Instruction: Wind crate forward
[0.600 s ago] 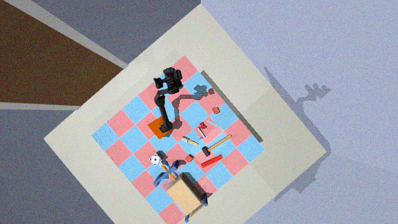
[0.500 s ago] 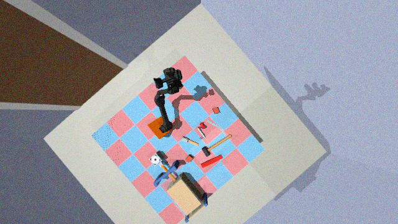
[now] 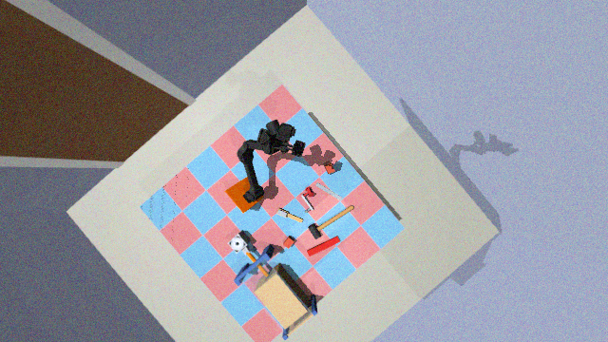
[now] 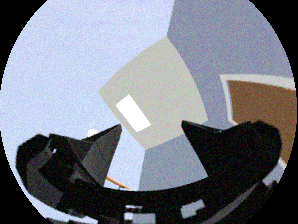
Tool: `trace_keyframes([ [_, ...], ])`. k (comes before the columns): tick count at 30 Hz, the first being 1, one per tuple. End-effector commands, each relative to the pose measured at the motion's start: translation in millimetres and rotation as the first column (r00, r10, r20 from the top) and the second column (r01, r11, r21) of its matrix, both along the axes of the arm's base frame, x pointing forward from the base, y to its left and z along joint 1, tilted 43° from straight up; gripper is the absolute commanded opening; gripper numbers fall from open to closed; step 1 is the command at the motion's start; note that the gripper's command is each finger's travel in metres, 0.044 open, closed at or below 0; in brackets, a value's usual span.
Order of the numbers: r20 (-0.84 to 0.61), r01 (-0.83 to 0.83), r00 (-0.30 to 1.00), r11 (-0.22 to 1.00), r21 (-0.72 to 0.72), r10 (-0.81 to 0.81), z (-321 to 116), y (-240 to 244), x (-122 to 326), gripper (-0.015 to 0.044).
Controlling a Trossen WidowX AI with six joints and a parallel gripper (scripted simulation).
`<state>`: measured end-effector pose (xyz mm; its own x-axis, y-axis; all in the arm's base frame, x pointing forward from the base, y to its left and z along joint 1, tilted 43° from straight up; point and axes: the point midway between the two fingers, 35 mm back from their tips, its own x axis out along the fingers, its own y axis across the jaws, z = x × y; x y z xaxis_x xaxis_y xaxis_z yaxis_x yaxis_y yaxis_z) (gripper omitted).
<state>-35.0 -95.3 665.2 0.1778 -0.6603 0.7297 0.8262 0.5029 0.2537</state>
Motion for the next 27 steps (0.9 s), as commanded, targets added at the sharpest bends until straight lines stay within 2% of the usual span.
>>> trace_keyframes([
  [1,-0.177,0.011,0.984,0.996,-0.085,-0.026,-1.0,6.4,43.0,0.044],
  [6,-0.407,-0.004,0.91,0.977,-0.211,-0.084,-7.1,17.2,104.9,0.044],
  [11,-0.64,-0.098,0.746,0.92,-0.381,-0.186,-29.4,37.5,183.6,0.044],
  [15,-0.755,-0.226,0.592,0.841,-0.491,-0.282,-58.6,58.3,240.7,0.044],
  [21,-0.812,-0.472,0.382,0.662,-0.582,-0.441,-117.6,95.9,311.1,0.044],
  [27,-0.763,-0.726,0.248,0.406,-0.554,-0.597,-191.3,139.3,359.7,0.044],
])
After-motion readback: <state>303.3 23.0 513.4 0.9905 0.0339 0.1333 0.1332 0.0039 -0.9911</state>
